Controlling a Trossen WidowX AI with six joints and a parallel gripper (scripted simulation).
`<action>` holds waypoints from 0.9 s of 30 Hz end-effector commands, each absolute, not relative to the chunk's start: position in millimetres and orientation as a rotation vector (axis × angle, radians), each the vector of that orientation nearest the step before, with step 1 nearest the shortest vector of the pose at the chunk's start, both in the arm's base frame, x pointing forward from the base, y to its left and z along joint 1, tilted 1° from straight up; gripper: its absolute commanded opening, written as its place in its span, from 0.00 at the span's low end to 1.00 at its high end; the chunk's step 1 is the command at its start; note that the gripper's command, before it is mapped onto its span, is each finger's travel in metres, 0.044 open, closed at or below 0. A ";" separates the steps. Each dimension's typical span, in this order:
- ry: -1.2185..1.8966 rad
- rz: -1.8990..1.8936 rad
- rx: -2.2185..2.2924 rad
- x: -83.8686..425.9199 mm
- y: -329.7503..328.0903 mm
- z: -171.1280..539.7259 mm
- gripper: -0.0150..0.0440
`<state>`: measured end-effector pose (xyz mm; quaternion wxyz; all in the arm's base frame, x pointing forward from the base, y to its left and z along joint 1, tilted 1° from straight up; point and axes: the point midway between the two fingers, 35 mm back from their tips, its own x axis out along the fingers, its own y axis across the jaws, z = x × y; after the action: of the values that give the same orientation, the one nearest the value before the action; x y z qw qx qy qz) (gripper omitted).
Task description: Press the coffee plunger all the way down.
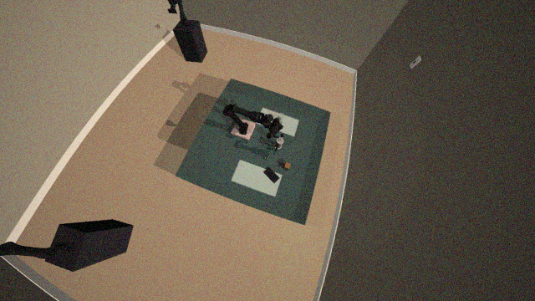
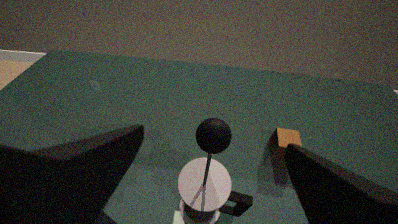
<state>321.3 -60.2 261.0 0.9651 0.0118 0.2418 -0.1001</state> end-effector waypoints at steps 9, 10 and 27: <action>0.502 -0.208 0.029 338.1 -64.8 244.8 1.00; 0.502 -0.208 0.029 339.4 -65.1 244.0 1.00; 0.501 -0.208 0.029 349.3 -67.5 237.4 0.64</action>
<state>349.0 -67.7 240.3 0.9639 0.0130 0.2450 -0.1039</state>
